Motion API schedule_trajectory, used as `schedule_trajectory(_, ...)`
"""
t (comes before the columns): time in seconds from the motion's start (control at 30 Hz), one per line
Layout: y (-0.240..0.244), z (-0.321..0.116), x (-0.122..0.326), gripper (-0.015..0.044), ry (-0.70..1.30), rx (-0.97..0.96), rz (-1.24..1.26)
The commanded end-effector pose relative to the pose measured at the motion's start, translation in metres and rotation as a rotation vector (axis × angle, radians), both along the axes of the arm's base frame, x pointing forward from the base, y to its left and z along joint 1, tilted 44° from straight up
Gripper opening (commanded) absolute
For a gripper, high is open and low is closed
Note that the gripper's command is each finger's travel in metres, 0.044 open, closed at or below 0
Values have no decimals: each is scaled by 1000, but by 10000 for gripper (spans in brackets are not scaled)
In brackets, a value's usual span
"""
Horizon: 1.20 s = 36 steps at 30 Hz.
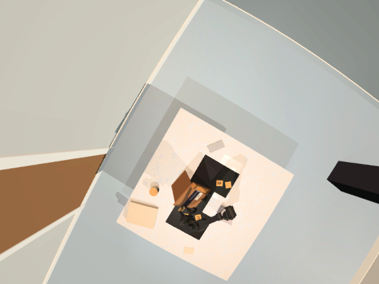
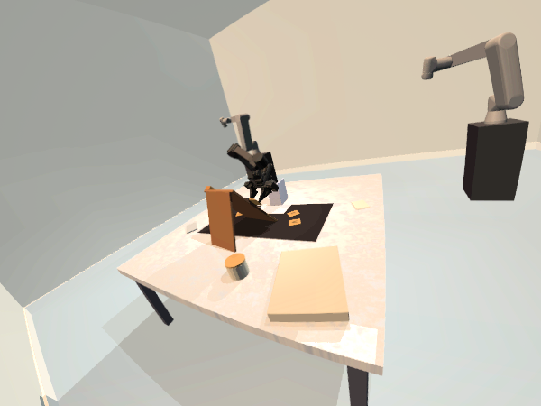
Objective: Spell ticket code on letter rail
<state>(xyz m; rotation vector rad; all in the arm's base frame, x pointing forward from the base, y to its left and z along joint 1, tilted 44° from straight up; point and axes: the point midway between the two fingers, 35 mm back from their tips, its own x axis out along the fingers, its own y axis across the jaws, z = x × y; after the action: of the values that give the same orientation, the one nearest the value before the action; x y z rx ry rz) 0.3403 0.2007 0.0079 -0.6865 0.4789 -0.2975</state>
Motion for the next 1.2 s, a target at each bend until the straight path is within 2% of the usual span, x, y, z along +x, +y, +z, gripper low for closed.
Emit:
schedule_trajectory(0.0, -1, 4, 0, 0, -1, 7, 4)
schedule_trajectory(1.17, -14, 15, -2, 0, -1, 6, 4)
